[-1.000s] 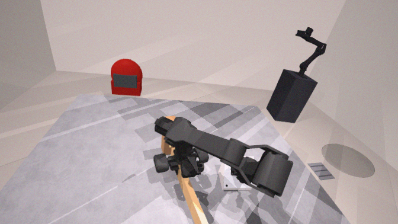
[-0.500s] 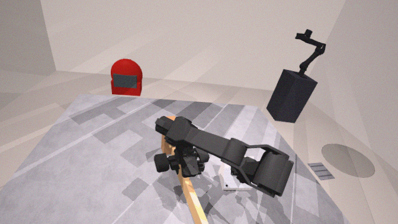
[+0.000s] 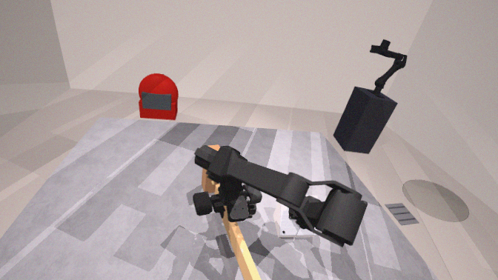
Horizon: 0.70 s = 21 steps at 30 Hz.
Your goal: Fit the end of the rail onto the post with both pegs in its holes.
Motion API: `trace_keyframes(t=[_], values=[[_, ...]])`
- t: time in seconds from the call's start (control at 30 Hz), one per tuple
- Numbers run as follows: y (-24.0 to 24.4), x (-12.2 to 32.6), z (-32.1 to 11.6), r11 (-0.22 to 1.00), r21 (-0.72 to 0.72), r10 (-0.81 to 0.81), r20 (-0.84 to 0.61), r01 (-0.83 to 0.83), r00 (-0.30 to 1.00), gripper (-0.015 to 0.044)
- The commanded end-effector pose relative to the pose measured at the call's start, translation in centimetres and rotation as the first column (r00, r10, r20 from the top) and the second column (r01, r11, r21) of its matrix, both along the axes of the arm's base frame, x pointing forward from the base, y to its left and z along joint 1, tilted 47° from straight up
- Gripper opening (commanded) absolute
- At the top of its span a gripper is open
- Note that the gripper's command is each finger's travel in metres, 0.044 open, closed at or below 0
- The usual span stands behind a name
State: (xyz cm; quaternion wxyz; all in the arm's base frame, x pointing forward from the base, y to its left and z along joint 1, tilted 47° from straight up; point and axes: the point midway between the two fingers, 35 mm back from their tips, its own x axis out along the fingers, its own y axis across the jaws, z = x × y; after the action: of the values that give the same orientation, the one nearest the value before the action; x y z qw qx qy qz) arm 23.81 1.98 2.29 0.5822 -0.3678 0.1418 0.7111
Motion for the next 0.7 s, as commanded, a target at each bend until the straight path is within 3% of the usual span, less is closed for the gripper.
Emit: trace_keyframes(t=[0.0,0.67], values=[[-0.10,0.10,0.00,1.000,-0.003,-0.004,0.005,0.004,1.000,0.0000],[-0.05,-0.02,0.21,1.000,-0.003,-0.004,0.005,0.004,1.000,0.0000]])
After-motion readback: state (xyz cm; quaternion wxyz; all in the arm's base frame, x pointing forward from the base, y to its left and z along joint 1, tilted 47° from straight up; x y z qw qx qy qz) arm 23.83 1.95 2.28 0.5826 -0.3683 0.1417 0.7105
